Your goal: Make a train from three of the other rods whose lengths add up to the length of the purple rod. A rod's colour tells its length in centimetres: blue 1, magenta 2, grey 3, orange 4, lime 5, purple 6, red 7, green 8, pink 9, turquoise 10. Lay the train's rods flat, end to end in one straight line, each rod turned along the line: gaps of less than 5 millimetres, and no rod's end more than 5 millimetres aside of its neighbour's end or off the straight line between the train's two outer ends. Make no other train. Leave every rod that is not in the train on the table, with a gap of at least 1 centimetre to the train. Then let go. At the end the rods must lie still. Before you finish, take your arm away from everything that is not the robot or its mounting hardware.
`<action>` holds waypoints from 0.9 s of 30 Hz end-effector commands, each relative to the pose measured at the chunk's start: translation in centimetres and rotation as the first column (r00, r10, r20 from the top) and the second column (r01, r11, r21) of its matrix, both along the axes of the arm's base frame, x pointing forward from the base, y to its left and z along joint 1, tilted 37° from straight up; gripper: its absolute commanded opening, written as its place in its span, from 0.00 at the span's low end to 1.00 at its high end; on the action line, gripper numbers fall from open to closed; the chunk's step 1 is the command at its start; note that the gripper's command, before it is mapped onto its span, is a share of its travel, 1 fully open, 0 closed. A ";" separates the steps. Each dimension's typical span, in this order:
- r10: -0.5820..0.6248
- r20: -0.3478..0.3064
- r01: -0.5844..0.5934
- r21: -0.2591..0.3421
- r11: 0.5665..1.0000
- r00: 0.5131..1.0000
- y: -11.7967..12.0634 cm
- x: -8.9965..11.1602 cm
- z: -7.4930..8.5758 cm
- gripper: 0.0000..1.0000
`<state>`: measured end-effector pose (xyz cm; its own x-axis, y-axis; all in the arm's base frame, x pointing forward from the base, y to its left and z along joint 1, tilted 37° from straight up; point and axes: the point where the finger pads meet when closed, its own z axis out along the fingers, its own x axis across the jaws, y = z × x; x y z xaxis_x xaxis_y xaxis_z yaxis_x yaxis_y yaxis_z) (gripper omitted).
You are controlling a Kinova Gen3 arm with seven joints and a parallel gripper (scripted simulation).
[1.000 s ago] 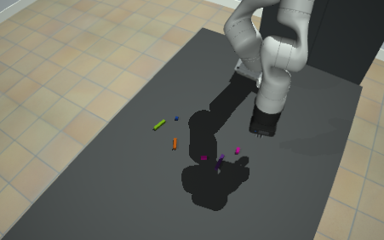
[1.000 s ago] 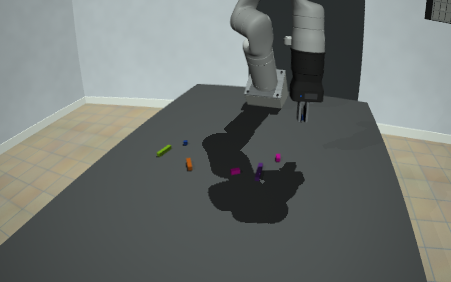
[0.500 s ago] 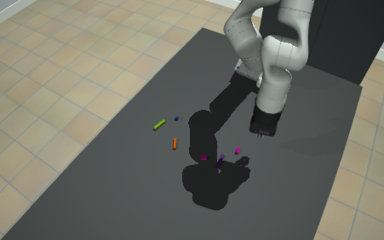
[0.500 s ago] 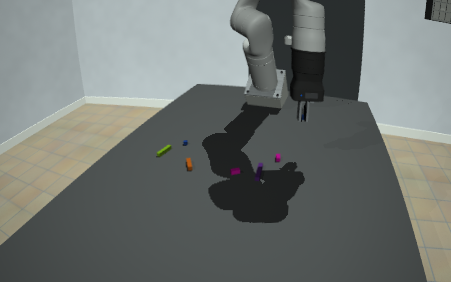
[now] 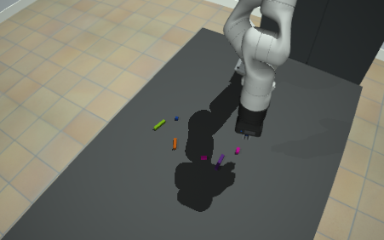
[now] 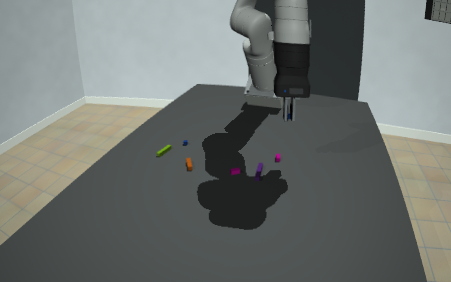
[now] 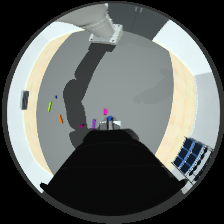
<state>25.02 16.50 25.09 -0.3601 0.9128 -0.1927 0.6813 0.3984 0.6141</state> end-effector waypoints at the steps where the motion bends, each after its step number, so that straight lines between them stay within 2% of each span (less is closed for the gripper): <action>1: 0.019 -0.007 -0.019 0.016 1.000 1.000 0.3 -0.2 0.2 0.24; 7: 0.035 0.026 -0.036 0.041 0.999 0.999 -3.4 1.9 2.8 0.24; 13: 0.035 0.044 -0.037 0.051 0.998 0.998 -8.9 4.0 4.3 0.24; 16: 0.029 0.044 -0.031 0.048 0.998 0.999 -12.0 4.7 4.3 0.24; 18: 0.029 0.044 -0.031 0.048 0.998 0.999 -12.0 4.7 4.3 0.24; 20: 0.024 0.040 -0.026 0.043 0.999 0.999 -14.1 5.1 4.1 0.24; 27: 0.006 0.007 -0.006 0.013 1.000 1.000 -20.6 5.3 2.3 0.24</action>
<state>30.28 -3.27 28.48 -0.3558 0.9117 -0.2054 0.6582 0.4005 0.6375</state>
